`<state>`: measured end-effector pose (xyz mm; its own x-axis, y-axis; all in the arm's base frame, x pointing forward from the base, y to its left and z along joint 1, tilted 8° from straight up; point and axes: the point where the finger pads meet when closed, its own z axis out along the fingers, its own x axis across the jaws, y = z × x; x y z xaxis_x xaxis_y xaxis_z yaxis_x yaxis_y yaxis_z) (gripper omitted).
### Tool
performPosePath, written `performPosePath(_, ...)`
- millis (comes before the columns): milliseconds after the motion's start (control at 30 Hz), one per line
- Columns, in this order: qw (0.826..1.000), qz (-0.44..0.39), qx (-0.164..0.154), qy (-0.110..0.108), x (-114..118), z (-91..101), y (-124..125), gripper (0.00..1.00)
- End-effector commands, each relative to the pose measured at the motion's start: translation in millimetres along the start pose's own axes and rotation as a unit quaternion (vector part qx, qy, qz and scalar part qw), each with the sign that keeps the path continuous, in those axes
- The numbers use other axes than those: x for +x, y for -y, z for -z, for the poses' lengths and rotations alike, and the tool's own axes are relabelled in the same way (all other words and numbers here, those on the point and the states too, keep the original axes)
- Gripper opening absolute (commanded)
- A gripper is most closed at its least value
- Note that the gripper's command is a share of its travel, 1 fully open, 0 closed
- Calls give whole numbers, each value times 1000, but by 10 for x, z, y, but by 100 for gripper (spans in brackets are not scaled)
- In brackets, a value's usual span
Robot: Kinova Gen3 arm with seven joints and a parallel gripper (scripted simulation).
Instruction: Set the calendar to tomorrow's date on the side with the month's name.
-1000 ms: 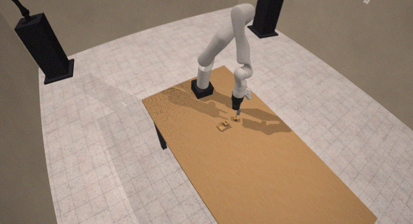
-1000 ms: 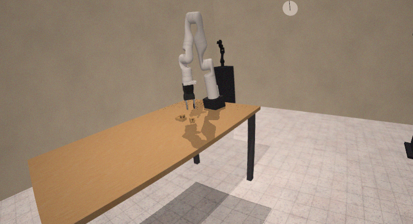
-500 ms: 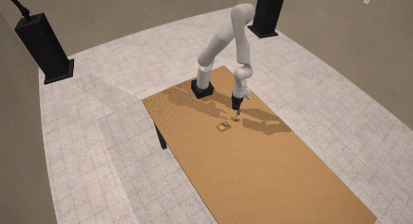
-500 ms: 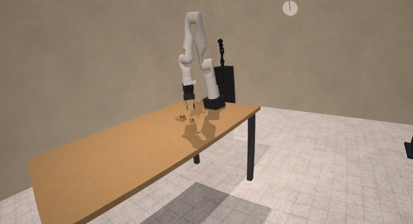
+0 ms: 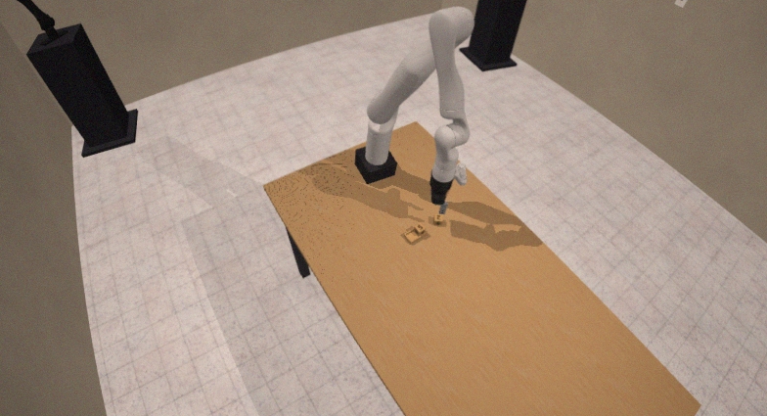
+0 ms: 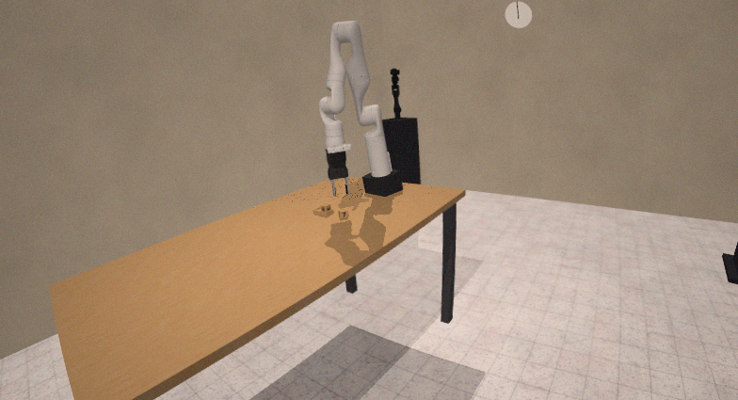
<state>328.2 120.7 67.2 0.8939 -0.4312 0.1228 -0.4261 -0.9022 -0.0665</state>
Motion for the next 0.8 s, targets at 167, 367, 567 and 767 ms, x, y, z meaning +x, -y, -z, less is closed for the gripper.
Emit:
performPosePath(167,1000,0,1,-1,7,-58,-7,90)
performPosePath(367,1000,0,1,-1,2,-102,-7,90)
performPosePath(567,1000,0,1,-1,2,-187,-8,90)
performPosePath(767,1000,0,1,-1,3,-267,-8,90)
